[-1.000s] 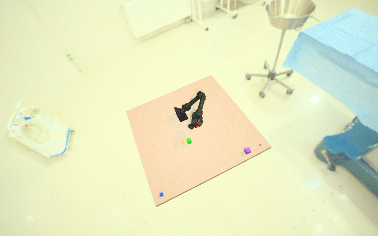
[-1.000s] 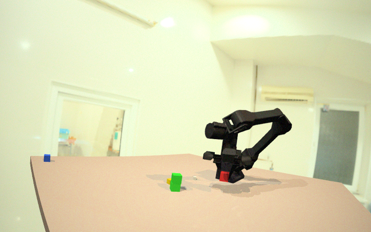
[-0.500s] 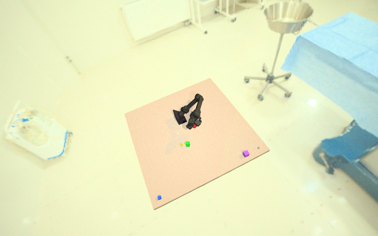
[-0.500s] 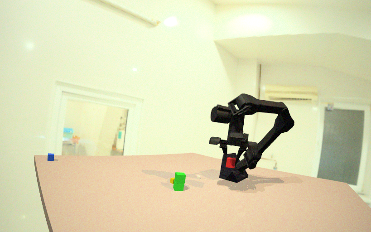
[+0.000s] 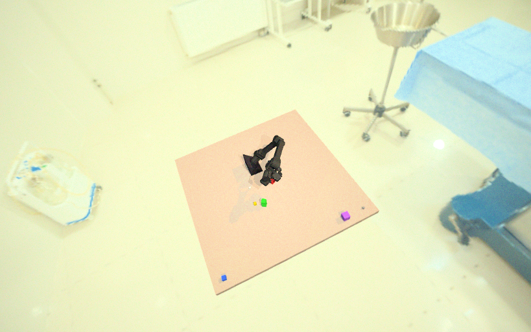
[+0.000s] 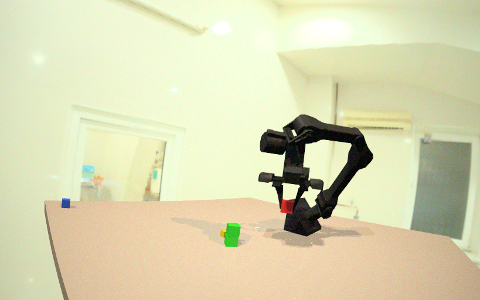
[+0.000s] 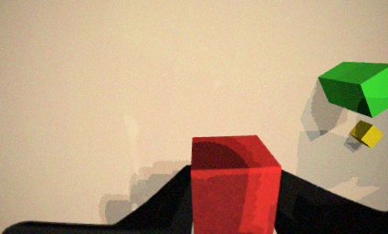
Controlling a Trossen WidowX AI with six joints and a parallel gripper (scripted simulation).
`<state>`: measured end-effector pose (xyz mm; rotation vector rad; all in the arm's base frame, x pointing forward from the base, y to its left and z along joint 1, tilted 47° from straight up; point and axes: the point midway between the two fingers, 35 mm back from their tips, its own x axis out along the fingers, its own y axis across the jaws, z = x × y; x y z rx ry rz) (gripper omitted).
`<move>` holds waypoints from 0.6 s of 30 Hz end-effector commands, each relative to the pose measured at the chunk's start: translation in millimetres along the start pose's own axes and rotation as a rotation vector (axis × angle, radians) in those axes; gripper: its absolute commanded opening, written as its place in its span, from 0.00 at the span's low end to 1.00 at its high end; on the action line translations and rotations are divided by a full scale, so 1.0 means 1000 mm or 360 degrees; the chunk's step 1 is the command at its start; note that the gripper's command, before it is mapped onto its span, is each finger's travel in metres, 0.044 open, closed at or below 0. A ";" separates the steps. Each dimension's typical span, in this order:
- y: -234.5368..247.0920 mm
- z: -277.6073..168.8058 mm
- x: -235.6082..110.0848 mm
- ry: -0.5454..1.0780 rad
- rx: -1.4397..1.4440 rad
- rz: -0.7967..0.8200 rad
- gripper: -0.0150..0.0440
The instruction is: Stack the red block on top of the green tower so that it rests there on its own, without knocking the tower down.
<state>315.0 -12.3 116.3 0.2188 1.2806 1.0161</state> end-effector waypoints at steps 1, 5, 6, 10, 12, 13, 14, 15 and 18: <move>-0.016 0.006 -0.002 0.0002 0.0000 -0.0004 0.25; -0.032 0.012 -0.004 0.0000 0.0000 -0.0007 0.25; -0.036 0.014 -0.004 -0.0001 0.0000 -0.0008 0.25; -0.052 0.019 -0.005 -0.0003 0.0000 -0.0012 0.25; -0.060 0.021 -0.004 -0.0004 0.0000 -0.0013 0.25; -0.064 0.022 -0.004 -0.0004 0.0000 -0.0014 0.25; -0.068 0.023 -0.004 -0.0005 0.0000 -0.0015 0.25; -0.072 0.024 -0.004 -0.0005 0.0000 -0.0016 0.25; -0.085 0.026 -0.003 -0.0005 0.0005 -0.0020 0.25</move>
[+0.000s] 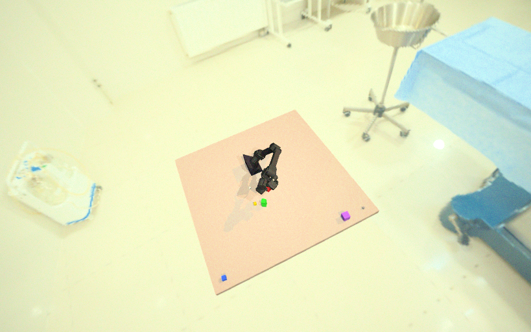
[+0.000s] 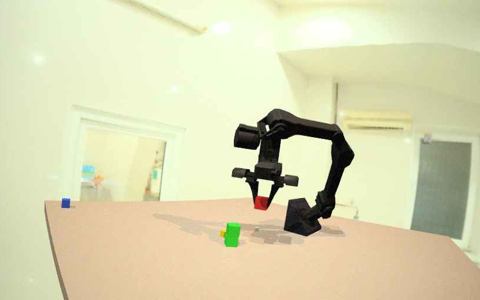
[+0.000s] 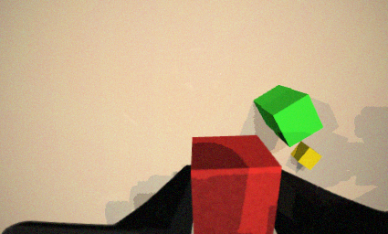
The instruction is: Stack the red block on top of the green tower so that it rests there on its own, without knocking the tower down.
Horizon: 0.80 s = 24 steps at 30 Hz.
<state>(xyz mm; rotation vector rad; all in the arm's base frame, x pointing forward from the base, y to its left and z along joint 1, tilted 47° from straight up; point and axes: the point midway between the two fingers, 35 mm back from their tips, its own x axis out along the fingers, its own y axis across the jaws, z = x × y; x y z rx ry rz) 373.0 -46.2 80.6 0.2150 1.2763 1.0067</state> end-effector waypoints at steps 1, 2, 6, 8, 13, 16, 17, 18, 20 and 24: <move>-0.018 0.001 0.001 0.0003 0.0007 -0.0006 0.25; -0.022 0.002 0.001 0.0003 0.0009 -0.0008 0.25; -0.038 0.003 0.004 0.0003 0.0014 -0.0013 0.25; -0.046 0.004 0.005 0.0002 0.0014 -0.0014 0.25; -0.064 0.006 0.008 -0.0003 0.0004 -0.0014 0.25; -0.072 0.006 0.010 -0.0005 0.0000 -0.0014 0.25; -0.072 0.006 0.010 -0.0005 -0.0001 -0.0014 0.25; -0.072 0.006 0.011 -0.0005 -0.0001 -0.0013 0.25; -0.072 0.006 0.016 -0.0001 -0.0004 -0.0008 0.25; -0.072 0.006 0.031 0.0009 -0.0012 0.0007 0.25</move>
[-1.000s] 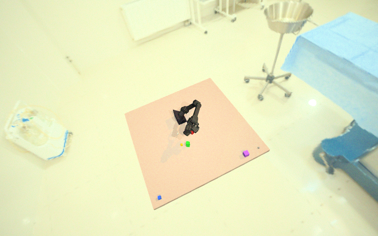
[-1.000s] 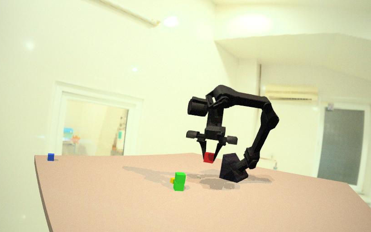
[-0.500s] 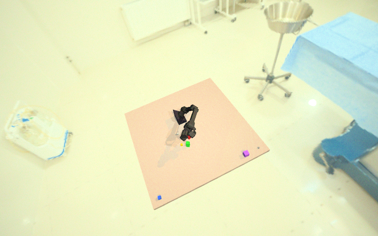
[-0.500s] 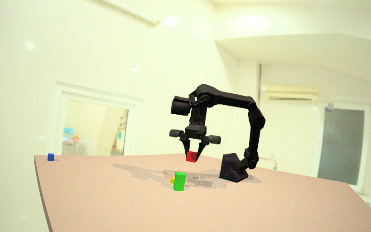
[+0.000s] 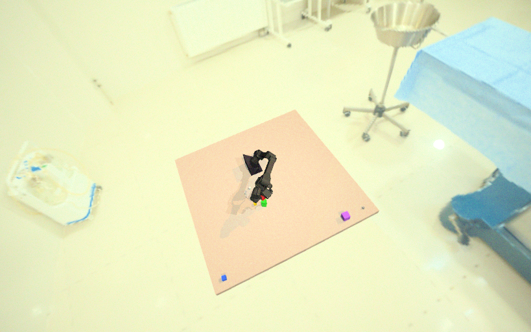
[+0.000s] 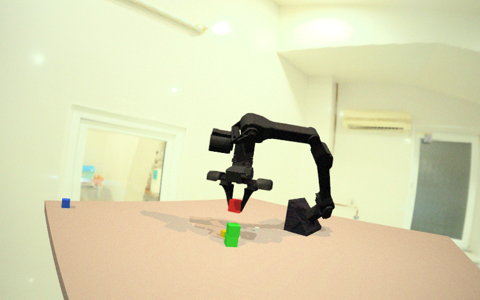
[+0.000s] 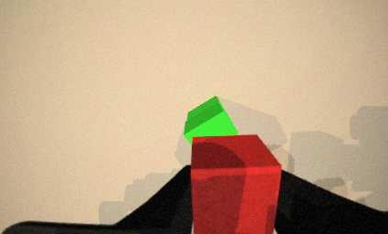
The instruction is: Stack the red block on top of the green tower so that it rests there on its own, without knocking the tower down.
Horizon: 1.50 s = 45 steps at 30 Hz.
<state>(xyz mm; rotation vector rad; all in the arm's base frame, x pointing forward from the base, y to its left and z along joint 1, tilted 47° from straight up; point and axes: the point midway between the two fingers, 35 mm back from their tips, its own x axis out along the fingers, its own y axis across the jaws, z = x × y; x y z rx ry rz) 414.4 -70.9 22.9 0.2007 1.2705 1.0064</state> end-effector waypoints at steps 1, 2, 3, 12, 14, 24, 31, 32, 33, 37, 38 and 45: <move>0.000 -0.001 0.011 0.0009 0.0005 0.0021 0.25; 0.000 -0.001 0.011 0.0009 0.0005 0.0021 0.25; 0.000 -0.001 0.012 0.0009 0.0005 0.0021 0.25; 0.001 -0.002 0.032 0.0009 0.0005 0.0022 0.25; 0.002 -0.003 0.038 0.0008 0.0005 0.0022 0.25; 0.003 -0.003 0.042 0.0008 0.0005 0.0023 0.25; 0.002 -0.003 0.035 0.0008 0.0005 0.0022 0.25; 0.002 -0.005 0.041 0.0018 0.0012 0.0030 0.30; 0.002 -0.005 0.041 0.0018 0.0012 0.0030 0.34; 0.002 -0.005 0.041 0.0018 0.0012 0.0030 0.52; 0.002 -0.005 0.041 0.0018 0.0012 0.0030 0.57; 0.002 -0.005 0.041 0.0018 0.0012 0.0030 0.88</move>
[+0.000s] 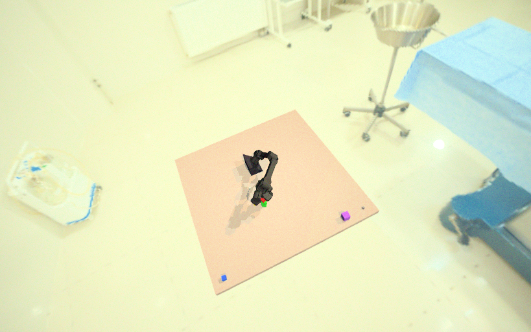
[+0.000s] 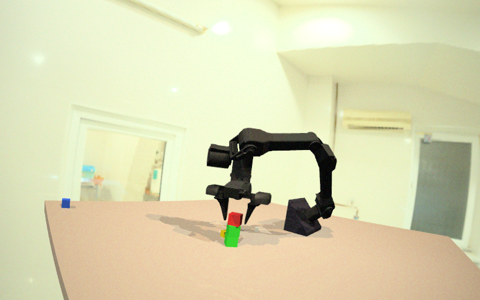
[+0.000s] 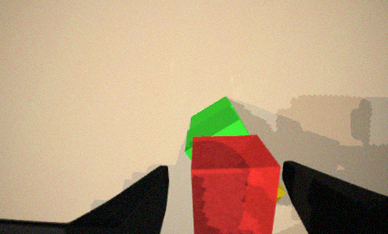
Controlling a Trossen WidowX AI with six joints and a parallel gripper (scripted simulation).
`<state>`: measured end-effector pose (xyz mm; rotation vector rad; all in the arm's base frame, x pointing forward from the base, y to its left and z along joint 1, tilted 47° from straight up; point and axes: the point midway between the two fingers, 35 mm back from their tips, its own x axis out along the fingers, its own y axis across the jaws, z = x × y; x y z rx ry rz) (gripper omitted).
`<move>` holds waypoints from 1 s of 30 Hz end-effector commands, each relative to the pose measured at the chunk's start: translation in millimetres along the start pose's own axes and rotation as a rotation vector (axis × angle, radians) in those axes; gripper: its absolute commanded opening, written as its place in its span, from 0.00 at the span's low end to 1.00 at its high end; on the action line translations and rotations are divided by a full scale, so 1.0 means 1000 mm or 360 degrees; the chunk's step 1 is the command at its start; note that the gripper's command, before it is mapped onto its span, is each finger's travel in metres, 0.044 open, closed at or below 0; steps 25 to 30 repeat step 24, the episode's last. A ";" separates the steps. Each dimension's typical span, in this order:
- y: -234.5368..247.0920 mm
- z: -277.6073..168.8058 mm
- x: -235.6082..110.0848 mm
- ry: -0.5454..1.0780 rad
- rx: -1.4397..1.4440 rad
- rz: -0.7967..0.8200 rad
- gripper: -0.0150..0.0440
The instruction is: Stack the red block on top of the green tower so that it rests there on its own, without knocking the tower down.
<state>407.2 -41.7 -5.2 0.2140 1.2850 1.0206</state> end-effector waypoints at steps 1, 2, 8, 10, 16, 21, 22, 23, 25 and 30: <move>0.000 0.000 0.000 0.0000 0.0000 -0.0001 0.92; 0.000 0.000 0.000 0.0000 0.0000 -0.0001 0.97; 0.000 0.000 0.000 0.0000 0.0000 -0.0001 1.00; 0.000 0.000 0.000 0.0000 0.0000 -0.0001 1.00; 0.000 0.000 0.000 0.0000 0.0000 -0.0001 1.00; 0.000 0.000 0.000 0.0000 0.0000 -0.0001 1.00; 0.000 0.000 0.000 0.0000 0.0000 -0.0001 1.00; 0.000 0.000 0.000 0.0000 0.0000 -0.0001 1.00; 0.000 0.000 0.000 0.0000 0.0000 -0.0001 1.00; 0.000 0.000 0.000 0.0000 0.0000 -0.0001 1.00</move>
